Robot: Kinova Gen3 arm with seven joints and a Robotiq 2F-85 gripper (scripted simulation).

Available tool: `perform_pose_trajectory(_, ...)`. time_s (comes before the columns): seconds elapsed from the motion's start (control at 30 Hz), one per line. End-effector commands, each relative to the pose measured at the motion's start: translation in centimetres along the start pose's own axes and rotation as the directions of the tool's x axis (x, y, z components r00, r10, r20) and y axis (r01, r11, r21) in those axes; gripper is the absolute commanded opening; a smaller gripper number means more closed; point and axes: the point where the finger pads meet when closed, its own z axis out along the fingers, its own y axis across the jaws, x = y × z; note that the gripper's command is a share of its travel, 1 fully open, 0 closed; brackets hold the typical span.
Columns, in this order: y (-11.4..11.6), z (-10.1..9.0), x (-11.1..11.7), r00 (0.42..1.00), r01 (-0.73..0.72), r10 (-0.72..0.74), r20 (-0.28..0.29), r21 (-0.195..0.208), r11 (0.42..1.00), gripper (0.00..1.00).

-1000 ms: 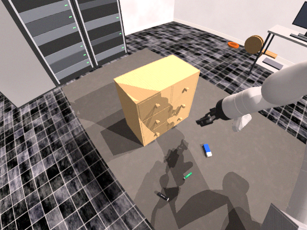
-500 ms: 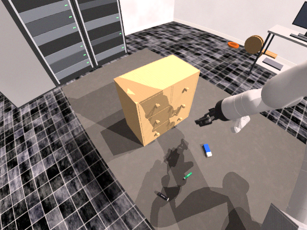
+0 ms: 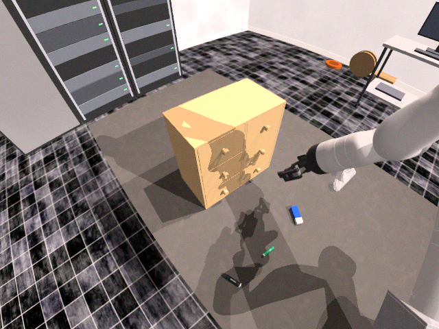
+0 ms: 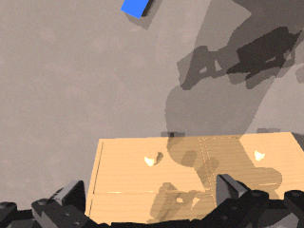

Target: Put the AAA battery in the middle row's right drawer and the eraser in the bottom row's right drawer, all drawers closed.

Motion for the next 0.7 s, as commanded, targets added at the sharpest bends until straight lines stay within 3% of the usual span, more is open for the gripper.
perform_pose_trajectory(0.0,-0.31,0.26,0.19,1.0,-0.01,0.01,0.0,0.002,1.0,1.0)
perform_pose_trajectory(0.67,-0.16,0.52,0.06,1.0,-0.011,0.012,0.017,-0.003,1.0,1.0)
